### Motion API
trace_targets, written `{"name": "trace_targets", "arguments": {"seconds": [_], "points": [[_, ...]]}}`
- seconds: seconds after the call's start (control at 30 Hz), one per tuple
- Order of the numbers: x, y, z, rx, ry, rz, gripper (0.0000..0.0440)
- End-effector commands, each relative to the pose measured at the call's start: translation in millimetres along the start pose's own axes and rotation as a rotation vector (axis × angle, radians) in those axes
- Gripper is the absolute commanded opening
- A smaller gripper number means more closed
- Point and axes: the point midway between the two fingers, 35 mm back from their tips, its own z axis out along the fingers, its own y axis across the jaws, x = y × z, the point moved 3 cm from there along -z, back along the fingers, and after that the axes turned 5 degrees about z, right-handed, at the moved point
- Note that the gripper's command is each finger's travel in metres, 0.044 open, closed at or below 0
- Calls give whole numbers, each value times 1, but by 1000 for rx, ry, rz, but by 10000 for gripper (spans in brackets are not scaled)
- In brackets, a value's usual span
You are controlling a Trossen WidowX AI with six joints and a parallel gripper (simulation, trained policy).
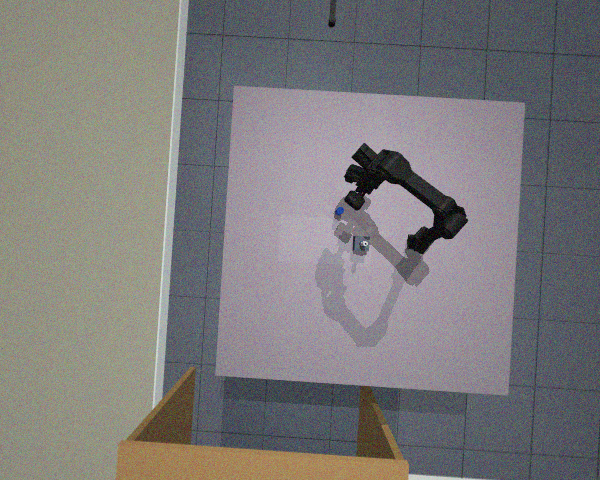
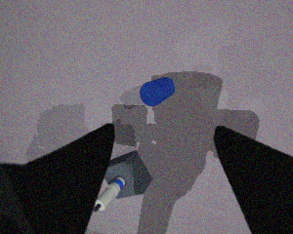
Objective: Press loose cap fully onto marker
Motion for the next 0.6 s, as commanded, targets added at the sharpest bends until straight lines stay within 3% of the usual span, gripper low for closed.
{"name": "trace_targets", "arguments": {"seconds": [0.0,0.57], "points": [[-6,-2,9,35,28,-14,311],[-18,-1,30,142,83,-60,307]]}}
